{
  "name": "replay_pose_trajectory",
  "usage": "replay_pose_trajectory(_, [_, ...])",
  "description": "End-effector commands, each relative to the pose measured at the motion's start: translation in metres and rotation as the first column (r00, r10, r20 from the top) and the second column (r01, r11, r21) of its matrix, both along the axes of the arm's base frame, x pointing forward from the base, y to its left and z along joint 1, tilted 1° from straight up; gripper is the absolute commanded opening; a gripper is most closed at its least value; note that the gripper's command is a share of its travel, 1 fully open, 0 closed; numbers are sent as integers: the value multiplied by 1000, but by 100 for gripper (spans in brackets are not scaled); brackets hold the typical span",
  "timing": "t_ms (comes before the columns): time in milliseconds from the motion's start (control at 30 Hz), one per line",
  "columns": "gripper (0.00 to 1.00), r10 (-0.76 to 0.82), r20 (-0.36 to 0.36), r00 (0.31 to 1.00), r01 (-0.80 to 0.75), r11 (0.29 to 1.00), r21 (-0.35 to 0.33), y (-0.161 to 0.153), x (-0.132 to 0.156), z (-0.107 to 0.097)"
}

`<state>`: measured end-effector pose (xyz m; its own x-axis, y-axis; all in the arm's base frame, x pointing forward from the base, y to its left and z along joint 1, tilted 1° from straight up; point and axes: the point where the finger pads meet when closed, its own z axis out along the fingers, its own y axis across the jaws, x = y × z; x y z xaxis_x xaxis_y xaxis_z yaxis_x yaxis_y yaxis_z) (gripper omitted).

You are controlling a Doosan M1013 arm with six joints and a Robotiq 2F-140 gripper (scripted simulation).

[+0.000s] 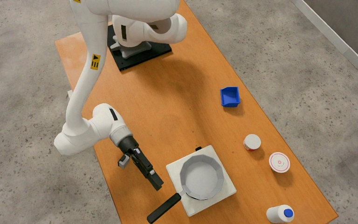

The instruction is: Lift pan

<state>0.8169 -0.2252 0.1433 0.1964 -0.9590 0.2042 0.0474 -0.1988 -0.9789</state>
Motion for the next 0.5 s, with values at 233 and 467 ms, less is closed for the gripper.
replay_pose_trajectory(233, [41, -4, 11, 1000, 4, 1000, -3, -1, 2, -24])
replay_pose_trajectory(467, [41, -4, 11, 1000, 4, 1000, -3, -1, 2, -33])
